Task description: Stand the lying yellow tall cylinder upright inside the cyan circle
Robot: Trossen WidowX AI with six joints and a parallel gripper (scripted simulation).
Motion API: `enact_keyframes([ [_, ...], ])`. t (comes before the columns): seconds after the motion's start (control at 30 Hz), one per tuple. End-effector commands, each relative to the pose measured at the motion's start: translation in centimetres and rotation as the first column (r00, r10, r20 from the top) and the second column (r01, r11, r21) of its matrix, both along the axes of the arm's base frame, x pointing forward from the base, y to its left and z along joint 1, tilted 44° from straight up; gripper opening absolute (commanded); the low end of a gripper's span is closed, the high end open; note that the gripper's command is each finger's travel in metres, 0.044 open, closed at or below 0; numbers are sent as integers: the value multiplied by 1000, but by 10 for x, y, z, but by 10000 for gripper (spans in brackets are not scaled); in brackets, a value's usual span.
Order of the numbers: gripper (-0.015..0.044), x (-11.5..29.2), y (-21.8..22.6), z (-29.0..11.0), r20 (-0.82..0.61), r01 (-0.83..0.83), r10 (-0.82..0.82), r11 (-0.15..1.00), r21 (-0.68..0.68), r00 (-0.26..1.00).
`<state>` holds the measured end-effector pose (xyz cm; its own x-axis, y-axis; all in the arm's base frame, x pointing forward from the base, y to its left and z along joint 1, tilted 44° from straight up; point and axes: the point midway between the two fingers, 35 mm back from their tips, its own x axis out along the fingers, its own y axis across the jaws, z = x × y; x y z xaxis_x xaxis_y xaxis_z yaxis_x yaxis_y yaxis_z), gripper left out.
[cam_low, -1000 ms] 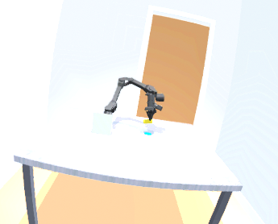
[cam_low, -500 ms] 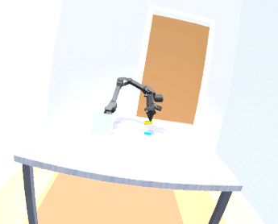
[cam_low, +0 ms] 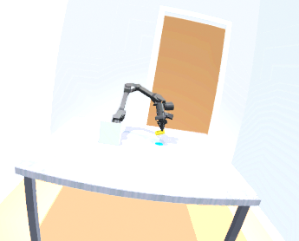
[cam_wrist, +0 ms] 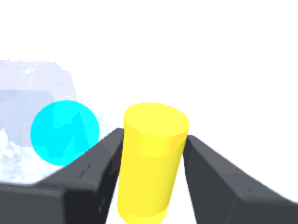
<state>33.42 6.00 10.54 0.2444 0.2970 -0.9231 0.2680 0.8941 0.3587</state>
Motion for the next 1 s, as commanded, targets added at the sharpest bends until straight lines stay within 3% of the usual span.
enact_keyframes([
  [0.0, 105, -1, 0, -3, 17, 13, -13, 1000, -22, 1000],
  [0.97, 105, 2, 3, -4, 167, 101, -82, 989, -112, 983],
])
